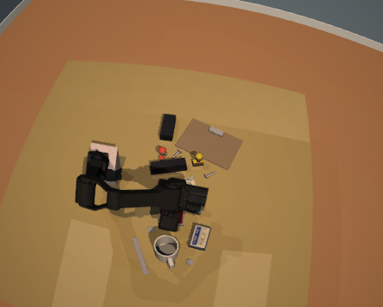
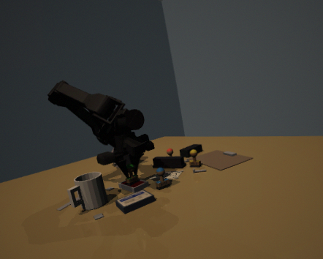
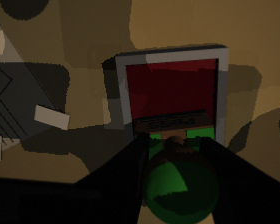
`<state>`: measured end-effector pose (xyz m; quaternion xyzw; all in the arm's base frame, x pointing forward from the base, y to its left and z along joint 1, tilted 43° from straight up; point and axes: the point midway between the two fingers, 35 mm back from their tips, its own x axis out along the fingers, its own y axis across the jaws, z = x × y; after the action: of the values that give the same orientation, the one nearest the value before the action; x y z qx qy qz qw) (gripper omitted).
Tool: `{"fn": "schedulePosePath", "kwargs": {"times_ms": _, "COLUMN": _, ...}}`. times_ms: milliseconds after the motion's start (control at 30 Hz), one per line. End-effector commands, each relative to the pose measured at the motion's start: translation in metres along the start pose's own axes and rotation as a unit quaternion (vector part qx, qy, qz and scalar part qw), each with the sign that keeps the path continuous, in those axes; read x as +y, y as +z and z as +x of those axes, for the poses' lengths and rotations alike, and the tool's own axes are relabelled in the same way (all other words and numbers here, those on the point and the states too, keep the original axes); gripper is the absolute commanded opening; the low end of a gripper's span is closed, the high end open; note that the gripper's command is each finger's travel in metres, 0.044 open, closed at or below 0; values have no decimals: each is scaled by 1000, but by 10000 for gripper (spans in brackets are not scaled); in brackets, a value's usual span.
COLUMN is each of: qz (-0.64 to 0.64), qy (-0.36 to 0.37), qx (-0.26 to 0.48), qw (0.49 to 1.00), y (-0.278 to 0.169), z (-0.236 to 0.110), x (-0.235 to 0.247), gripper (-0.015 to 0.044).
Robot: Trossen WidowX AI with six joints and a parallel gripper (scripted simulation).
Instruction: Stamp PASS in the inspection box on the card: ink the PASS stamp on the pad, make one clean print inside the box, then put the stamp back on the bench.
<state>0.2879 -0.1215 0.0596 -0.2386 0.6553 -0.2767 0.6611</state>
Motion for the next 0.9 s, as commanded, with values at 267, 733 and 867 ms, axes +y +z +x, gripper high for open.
{"fn": "schedulePosePath", "kwargs": {"times_ms": 267, "qz": 0, "qy": -1, "qx": 1, "qw": 1000, "y": 0, "z": -4, "x": -1, "gripper": 0}}
{"fn": "schedulePosePath", "kwargs": {"times_ms": 733, "qz": 0, "qy": 0, "qx": 1, "qw": 1000, "y": 0, "z": -11, "x": 0, "gripper": 0}}
{"fn": "schedulePosePath", "kwargs": {"times_ms": 867, "qz": 0, "qy": 0, "qx": 1, "qw": 1000, "y": 1, "z": -17, "x": 0, "gripper": 0}}
